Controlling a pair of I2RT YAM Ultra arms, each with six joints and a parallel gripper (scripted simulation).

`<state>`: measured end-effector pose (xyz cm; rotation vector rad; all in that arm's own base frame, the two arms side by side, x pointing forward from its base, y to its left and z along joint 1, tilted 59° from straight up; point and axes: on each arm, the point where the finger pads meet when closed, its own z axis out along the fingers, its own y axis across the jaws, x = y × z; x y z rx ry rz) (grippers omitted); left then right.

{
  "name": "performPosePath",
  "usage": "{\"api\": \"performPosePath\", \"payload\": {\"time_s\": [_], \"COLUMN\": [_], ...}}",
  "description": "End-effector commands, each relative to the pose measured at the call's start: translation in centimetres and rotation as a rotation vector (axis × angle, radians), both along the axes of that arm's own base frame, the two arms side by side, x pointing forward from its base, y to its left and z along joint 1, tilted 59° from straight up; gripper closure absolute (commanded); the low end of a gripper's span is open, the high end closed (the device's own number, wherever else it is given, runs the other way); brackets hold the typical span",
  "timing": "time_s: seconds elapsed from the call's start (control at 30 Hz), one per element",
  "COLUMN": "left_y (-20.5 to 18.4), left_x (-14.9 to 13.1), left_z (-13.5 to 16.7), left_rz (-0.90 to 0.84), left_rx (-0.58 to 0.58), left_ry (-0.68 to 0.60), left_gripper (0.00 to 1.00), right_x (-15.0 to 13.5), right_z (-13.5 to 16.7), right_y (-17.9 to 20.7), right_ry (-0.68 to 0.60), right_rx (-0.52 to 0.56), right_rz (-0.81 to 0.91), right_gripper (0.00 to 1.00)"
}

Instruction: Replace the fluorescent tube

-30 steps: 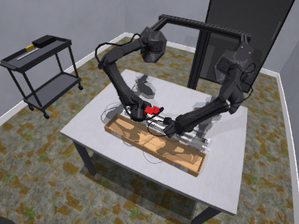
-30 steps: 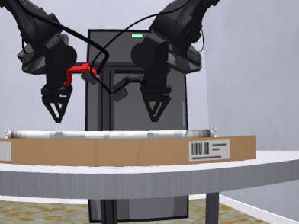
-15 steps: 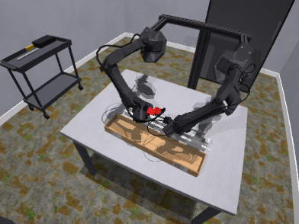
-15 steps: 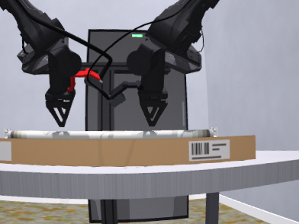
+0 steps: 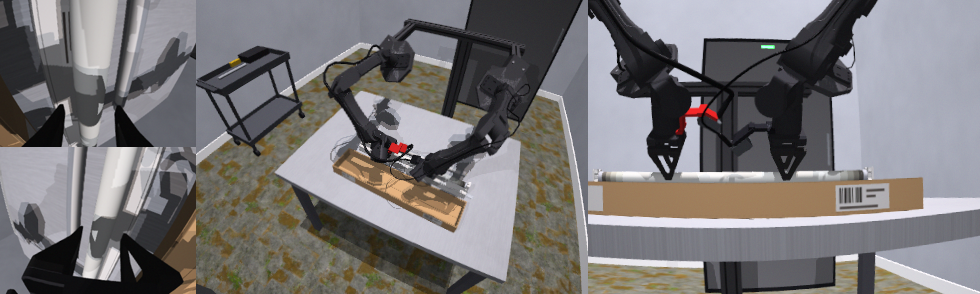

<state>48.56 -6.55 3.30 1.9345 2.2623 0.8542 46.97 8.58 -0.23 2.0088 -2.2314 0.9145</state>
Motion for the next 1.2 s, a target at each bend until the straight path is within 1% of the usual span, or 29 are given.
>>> {"api": "performPosePath", "payload": {"time_s": [0.0,0.1,0.13,0.17,0.23,0.27,0.3,0.33,0.37,0.4,0.43,0.47,0.5,0.53,0.57,0.6,0.63,0.67,0.7,0.73,0.83,0.87,1.17], "left_y": [0.0,-0.4,-0.6,-0.7,-0.7,-0.8,-1.0,-1.1,-1.2,-1.2,-1.2,-1.2,-0.9,-0.8,-0.8,-0.9,-0.9,-0.9,-0.9,-1.0,-0.9,-1.0,-1.0], "left_x": [0.1,0.3,0.7,0.7,0.7,0.9,1.0,1.0,1.3,1.3,1.2,1.1,0.3,-0.1,-0.2,0.2,0.0,0.0,0.0,0.3,0.4,0.3,0.3], "left_z": [-1.7,-2.0,-1.9,-0.5,-0.5,0.0,0.8,1.0,1.4,1.4,0.6,0.3,-0.6,-1.3,-1.5,-0.7,-0.8,-0.7,-0.7,-0.6,-0.9,-0.6,-0.6], "left_rz": [-0.028,-0.042,-0.048,-0.041,-0.041,-0.039,-0.042,-0.042,-0.041,-0.035,-0.030,-0.026,-0.028,-0.030,-0.030,-0.030,-0.030,-0.042,-0.043,-0.044,-0.035,-0.040,-0.040], "left_rx": [-0.009,-0.012,-0.016,-0.019,-0.019,-0.024,-0.027,-0.026,-0.030,-0.033,-0.030,-0.030,-0.023,-0.018,-0.018,-0.021,-0.018,-0.014,-0.014,-0.018,-0.019,-0.019,-0.019], "left_ry": [0.019,0.012,0.000,-0.012,-0.012,-0.026,-0.037,-0.034,-0.045,-0.048,-0.035,-0.031,-0.008,0.003,0.004,-0.006,0.004,0.008,0.008,-0.006,-0.002,-0.006,-0.005], "left_gripper": [0.51,0.51,0.51,0.51,0.51,0.51,0.51,0.51,0.51,0.51,0.51,0.51,0.51,0.51,0.51,0.51,0.51,0.89,0.89,0.89,0.89,0.89,0.89], "right_x": [0.5,0.0,1.1,1.3,1.3,1.2,1.3,1.0,0.9,1.1,1.3,0.3,0.4,-0.2,0.4,0.2,0.9,0.9,0.9,0.7,0.7,0.6,0.6], "right_z": [-2.0,-3.4,-2.7,-2.0,-2.0,-1.0,0.7,-0.2,-0.3,0.1,0.3,-1.5,-1.0,-1.9,-1.2,-1.0,-0.1,0.0,0.0,-1.0,-1.0,-1.0,-1.0], "right_y": [0.8,-0.3,-0.1,0.6,0.6,1.1,1.4,1.3,1.2,1.3,1.4,1.0,1.1,0.8,1.1,1.0,1.3,1.3,1.3,1.2,1.2,1.2,1.2], "right_ry": [0.013,0.038,0.008,-0.002,-0.002,-0.009,-0.024,-0.003,0.000,-0.015,-0.039,0.004,-0.006,0.027,0.001,0.004,-0.021,-0.021,-0.021,0.000,0.000,0.000,0.000], "right_rx": [0.011,0.005,0.015,0.018,0.018,0.020,0.026,0.018,0.017,0.023,0.034,0.017,0.021,0.008,0.018,0.018,0.028,0.027,0.027,0.019,0.019,0.019,0.019], "right_rz": [0.041,0.033,0.033,0.037,0.037,0.048,0.052,0.052,0.052,0.052,0.053,0.052,0.053,0.052,0.052,0.053,0.053,0.053,0.053,0.053,0.053,0.053,0.053], "right_gripper": [0.51,0.51,0.51,0.51,0.51,0.51,0.51,0.51,0.51,0.51,0.51,0.51,0.51,0.51,0.51,0.51,0.51,0.51,0.51,0.51,0.51,0.51,0.51]}}
